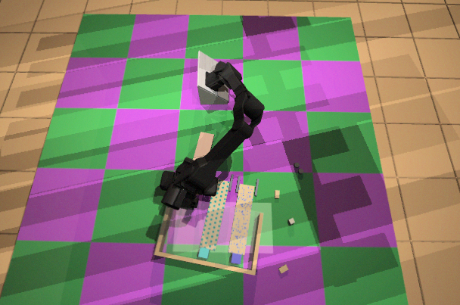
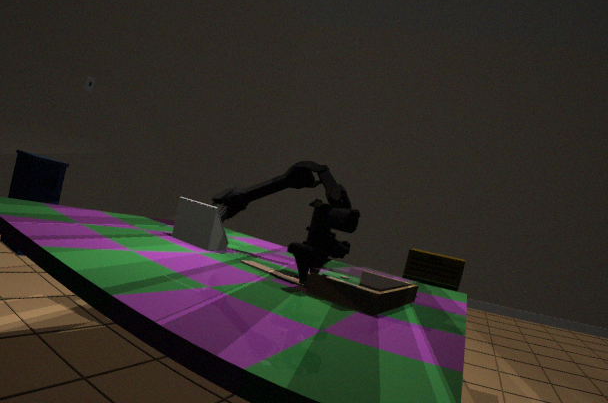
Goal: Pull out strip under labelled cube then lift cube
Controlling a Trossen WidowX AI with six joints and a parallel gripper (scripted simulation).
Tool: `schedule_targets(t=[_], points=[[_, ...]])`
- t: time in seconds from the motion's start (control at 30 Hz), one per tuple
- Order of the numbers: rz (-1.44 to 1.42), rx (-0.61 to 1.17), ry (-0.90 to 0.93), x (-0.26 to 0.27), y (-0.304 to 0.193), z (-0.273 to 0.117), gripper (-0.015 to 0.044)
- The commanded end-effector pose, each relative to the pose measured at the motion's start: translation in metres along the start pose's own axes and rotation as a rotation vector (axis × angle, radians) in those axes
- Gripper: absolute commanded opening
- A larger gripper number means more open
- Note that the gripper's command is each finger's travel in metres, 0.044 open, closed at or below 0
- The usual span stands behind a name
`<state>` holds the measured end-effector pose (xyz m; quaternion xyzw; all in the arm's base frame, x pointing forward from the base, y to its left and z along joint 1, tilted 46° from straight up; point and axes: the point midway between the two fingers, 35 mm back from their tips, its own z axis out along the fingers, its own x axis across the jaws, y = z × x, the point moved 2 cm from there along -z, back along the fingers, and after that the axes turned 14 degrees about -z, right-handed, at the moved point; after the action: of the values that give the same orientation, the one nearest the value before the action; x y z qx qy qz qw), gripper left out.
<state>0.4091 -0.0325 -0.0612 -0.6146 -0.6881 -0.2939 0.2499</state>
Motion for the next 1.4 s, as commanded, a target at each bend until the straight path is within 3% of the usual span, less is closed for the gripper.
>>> schedule_targets(t=[0.0, 0.03, 0.17, 0.4, 0.53, 1.0, 1.37], points=[[0.009, -0.001, 0.007, 0.000, -0.001, 0.004, 0.0250], [0.009, -0.001, 0.007, 0.000, -0.001, 0.004, 0.0250], [0.001, 0.001, 0.001, 0.000, 0.000, 0.001, 0.0145], [0.001, 0.001, 0.001, 0.000, 0.000, 0.001, 0.0098], [0.001, 0.001, 0.001, 0.001, -0.003, -0.001, 0.0000], [0.011, 0.001, 0.005, 0.014, -0.056, -0.039, 0.0000], [0.012, 0.002, 0.006, 0.020, -0.077, -0.041, 0.0000]])
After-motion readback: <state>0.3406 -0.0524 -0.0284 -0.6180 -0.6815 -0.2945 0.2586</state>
